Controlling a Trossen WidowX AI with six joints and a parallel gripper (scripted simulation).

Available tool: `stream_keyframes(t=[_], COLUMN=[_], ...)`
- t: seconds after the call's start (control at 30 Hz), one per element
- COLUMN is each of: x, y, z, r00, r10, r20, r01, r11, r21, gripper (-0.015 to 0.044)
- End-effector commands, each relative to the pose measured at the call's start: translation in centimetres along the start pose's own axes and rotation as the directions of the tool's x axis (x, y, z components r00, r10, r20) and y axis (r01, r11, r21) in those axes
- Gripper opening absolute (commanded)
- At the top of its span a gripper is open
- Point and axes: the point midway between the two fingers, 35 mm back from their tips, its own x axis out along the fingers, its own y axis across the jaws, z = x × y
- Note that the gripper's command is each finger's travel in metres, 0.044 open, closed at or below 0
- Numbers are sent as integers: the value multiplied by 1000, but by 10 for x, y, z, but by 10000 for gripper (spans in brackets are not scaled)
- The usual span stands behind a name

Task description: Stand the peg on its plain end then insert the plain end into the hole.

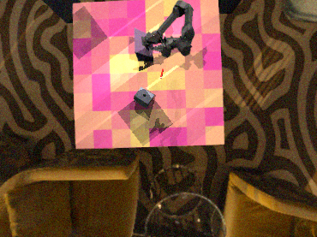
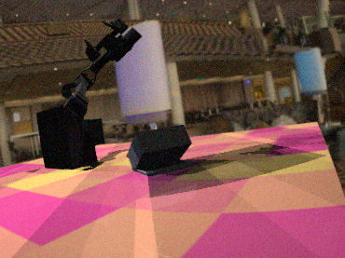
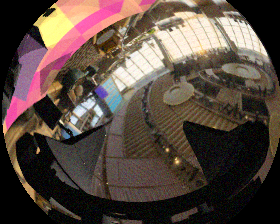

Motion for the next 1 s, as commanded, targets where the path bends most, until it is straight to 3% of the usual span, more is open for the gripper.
stream_keyframes(t=[0.0,0.47,0.97], x=[4,9,-5], y=[-2,6,31], z=[22,102,177], r00=[996,909,700], r10=[24,178,400], r20=[87,376,591], r01=[-26,-220,-528], r11=[999,973,848], r21=[21,71,52], gripper=[440,440,440])
